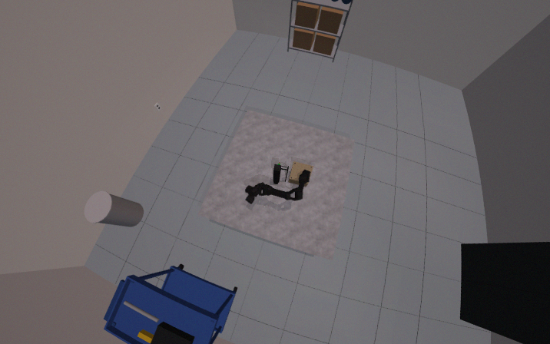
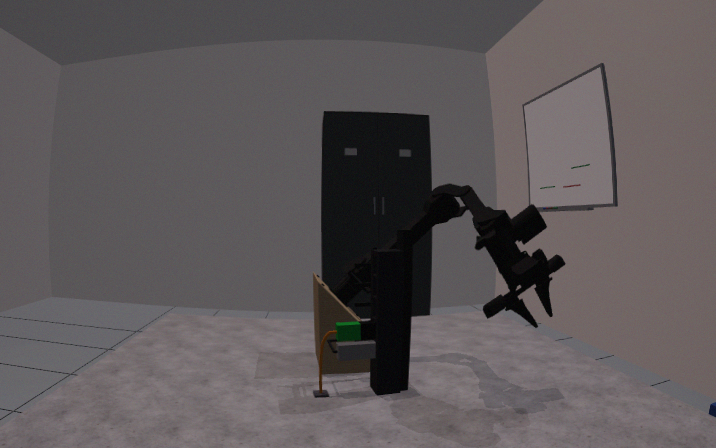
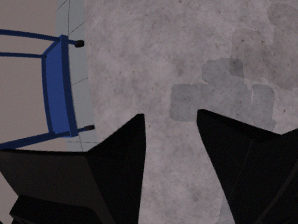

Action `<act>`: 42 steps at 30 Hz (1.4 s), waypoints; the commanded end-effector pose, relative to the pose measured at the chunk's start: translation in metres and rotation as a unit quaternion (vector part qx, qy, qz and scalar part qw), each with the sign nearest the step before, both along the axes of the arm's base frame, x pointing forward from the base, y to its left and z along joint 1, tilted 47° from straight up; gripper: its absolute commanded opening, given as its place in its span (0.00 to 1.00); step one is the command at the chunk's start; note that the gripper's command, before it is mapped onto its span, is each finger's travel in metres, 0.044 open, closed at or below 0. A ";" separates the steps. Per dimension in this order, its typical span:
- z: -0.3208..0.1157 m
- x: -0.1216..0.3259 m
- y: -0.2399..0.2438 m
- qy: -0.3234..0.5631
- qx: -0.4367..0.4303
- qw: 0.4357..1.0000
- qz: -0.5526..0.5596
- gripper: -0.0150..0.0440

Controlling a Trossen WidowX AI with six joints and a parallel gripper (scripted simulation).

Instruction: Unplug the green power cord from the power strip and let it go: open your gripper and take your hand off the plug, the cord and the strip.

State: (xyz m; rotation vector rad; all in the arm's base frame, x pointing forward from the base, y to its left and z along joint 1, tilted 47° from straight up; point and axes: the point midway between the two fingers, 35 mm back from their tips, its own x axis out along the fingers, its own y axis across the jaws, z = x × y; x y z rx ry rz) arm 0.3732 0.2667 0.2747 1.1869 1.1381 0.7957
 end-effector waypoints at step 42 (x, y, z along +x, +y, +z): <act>-0.291 -0.101 -0.288 0.600 -0.141 0.768 -0.174 0.53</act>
